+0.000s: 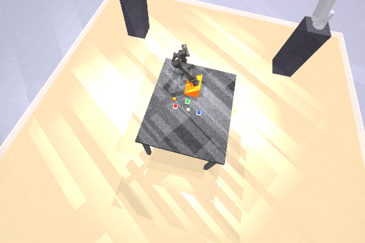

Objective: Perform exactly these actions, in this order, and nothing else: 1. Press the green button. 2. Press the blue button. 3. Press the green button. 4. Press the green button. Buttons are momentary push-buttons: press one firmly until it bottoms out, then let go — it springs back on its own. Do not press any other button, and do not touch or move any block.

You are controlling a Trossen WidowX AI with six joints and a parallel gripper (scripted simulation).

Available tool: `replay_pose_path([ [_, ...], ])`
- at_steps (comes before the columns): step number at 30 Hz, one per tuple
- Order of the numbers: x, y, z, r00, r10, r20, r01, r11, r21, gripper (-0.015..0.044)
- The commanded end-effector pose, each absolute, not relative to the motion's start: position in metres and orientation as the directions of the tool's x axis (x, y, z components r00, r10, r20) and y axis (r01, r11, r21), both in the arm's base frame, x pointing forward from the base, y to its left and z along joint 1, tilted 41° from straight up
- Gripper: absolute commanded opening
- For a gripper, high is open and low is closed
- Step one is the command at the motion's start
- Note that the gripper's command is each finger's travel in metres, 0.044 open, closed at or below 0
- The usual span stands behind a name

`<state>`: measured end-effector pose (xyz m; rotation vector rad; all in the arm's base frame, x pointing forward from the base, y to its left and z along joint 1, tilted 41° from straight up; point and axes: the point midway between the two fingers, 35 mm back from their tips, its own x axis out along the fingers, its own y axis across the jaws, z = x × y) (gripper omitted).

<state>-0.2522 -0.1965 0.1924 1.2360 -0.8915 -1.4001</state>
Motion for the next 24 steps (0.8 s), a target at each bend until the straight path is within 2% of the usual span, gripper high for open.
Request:
replay_pose_path([
  [1,-0.251,-0.197,0.192,0.052,-0.974,-0.221,0.214,-0.205,0.955,0.0400],
  [5,-0.234,-0.219,0.184,0.118,-0.956,-0.268,0.224,-0.238,0.945,0.0400],
  [12,-0.168,-0.283,0.188,0.282,-0.880,-0.383,0.481,-0.216,0.850,0.0400],
  [18,-0.098,-0.322,0.195,0.382,-0.805,-0.454,0.673,-0.095,0.734,0.0400],
  [24,-0.022,-0.343,0.213,0.451,-0.750,-0.484,0.806,0.109,0.582,0.0400],
])
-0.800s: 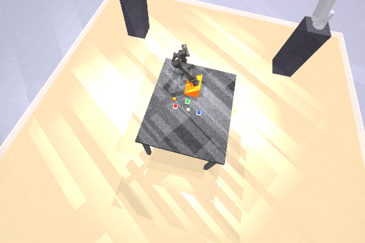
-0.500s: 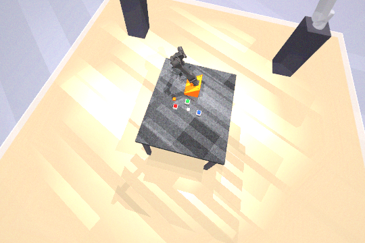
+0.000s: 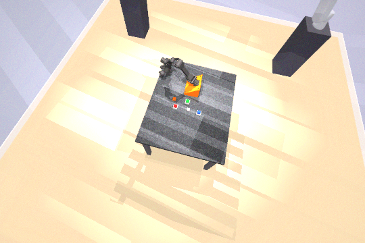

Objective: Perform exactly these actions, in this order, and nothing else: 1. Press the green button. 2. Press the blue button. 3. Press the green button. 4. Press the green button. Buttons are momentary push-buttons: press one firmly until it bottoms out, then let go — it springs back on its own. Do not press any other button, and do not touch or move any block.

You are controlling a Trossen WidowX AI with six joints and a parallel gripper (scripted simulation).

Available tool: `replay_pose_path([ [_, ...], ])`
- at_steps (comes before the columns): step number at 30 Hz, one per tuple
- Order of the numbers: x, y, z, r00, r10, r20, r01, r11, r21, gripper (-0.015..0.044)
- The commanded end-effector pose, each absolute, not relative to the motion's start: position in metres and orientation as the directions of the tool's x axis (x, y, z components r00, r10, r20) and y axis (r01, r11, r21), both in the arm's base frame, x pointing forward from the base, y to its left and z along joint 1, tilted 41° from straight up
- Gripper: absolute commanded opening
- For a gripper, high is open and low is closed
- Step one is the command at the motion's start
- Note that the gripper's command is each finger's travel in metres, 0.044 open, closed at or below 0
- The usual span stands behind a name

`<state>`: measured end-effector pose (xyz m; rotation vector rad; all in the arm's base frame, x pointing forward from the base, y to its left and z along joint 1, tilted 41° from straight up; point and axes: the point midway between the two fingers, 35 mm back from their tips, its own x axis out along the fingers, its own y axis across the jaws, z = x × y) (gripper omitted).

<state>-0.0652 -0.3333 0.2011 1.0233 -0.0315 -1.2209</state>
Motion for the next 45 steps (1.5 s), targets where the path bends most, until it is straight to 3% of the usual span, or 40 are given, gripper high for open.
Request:
replay_pose_path([
  [1,-0.009,-0.344,0.216,0.462,-0.742,-0.486,0.819,0.147,0.555,0.0400],
  [5,0.028,-0.349,0.220,0.466,-0.720,-0.515,0.833,0.161,0.530,0.0400],
  [8,0.075,-0.333,0.209,0.539,-0.637,-0.551,0.826,0.275,0.491,0.0400],
  [15,0.139,-0.289,0.169,0.516,-0.447,-0.731,0.856,0.306,0.417,0.0400],
  [28,0.207,-0.175,0.096,0.253,-0.173,-0.952,0.840,0.527,0.128,0.0400],
  [36,0.210,-0.108,0.068,0.024,-0.202,-0.979,0.696,0.707,-0.129,0.0400],
  [45,0.196,-0.053,0.057,-0.112,-0.421,-0.900,0.380,0.819,-0.430,0.0400],
])
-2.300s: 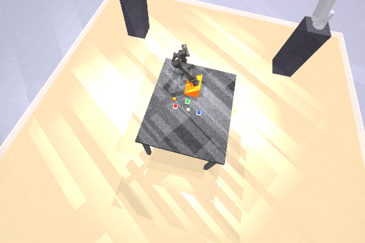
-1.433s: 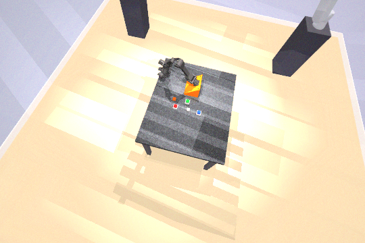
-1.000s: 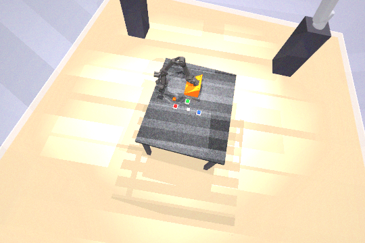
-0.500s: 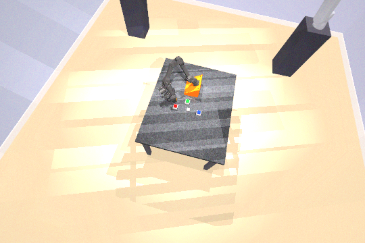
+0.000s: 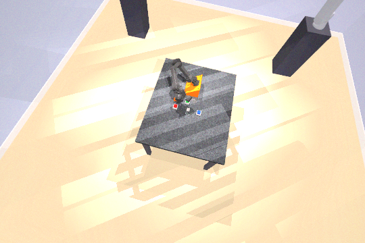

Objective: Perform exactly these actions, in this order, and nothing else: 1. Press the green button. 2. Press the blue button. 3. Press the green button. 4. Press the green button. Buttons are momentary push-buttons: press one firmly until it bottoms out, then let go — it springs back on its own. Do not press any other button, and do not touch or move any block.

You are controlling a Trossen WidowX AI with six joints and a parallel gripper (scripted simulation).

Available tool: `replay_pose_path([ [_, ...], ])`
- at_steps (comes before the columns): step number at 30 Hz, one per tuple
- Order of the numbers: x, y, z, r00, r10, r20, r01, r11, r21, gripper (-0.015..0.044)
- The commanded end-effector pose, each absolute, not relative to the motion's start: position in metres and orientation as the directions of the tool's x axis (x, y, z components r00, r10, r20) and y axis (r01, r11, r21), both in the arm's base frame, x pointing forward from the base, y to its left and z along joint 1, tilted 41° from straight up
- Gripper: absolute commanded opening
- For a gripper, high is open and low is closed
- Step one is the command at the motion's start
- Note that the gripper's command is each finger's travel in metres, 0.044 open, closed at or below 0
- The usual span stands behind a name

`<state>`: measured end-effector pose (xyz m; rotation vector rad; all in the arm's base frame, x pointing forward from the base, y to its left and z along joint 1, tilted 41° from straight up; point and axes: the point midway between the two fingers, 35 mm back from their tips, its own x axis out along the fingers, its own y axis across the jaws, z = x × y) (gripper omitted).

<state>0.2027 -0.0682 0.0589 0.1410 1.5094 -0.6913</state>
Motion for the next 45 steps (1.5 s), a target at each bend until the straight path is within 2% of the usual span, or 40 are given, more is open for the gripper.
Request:
replay_pose_path([
  [1,0.194,-0.048,0.057,-0.112,-0.452,-0.885,0.338,0.820,-0.462,0.0400],
  [8,0.192,-0.018,0.066,0.004,-0.633,-0.774,0.069,0.773,-0.631,0.0400],
  [15,0.192,-0.014,0.067,0.026,-0.650,-0.759,0.039,0.760,-0.649,0.0400],
  [21,0.193,-0.053,0.023,0.027,-0.652,-0.758,0.039,0.758,-0.651,0.0242],
  [29,0.193,-0.055,0.021,0.027,-0.652,-0.758,0.040,0.758,-0.651,0.0032],
  [30,0.193,-0.055,0.021,0.027,-0.652,-0.758,0.040,0.758,-0.651,0.0020],
  [45,0.194,-0.059,0.015,0.027,-0.652,-0.758,0.039,0.758,-0.651,0.0020],
])
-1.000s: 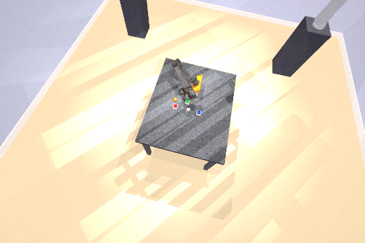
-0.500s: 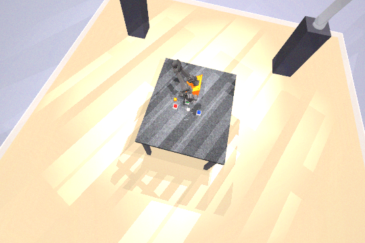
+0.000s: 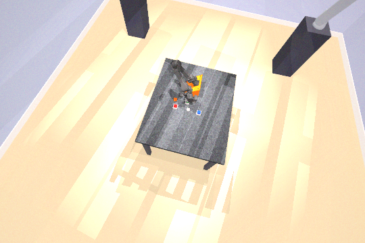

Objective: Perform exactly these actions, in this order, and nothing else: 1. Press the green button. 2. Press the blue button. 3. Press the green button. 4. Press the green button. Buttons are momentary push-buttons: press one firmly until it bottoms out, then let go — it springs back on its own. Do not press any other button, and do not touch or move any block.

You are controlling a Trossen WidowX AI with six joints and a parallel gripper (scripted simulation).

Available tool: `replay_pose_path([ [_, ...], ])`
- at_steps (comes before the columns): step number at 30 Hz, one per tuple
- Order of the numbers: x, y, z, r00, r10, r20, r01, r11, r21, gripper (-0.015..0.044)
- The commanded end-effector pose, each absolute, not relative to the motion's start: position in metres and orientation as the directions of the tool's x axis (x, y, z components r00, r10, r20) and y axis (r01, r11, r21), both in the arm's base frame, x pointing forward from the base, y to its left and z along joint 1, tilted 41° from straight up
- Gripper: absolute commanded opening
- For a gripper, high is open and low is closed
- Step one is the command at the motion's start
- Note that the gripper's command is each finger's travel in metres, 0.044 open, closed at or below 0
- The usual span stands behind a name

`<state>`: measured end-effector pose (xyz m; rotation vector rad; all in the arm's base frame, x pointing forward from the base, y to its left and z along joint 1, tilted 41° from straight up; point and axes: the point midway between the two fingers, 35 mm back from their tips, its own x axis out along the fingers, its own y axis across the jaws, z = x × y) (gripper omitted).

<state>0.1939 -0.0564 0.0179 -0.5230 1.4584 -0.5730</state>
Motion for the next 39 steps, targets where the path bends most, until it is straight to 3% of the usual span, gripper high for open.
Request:
replay_pose_path([
  [1,0.194,-0.060,0.014,0.027,-0.652,-0.758,0.039,0.758,-0.651,0.0020],
  [39,0.194,-0.059,0.015,0.027,-0.651,-0.759,0.040,0.759,-0.650,0.0020],
])
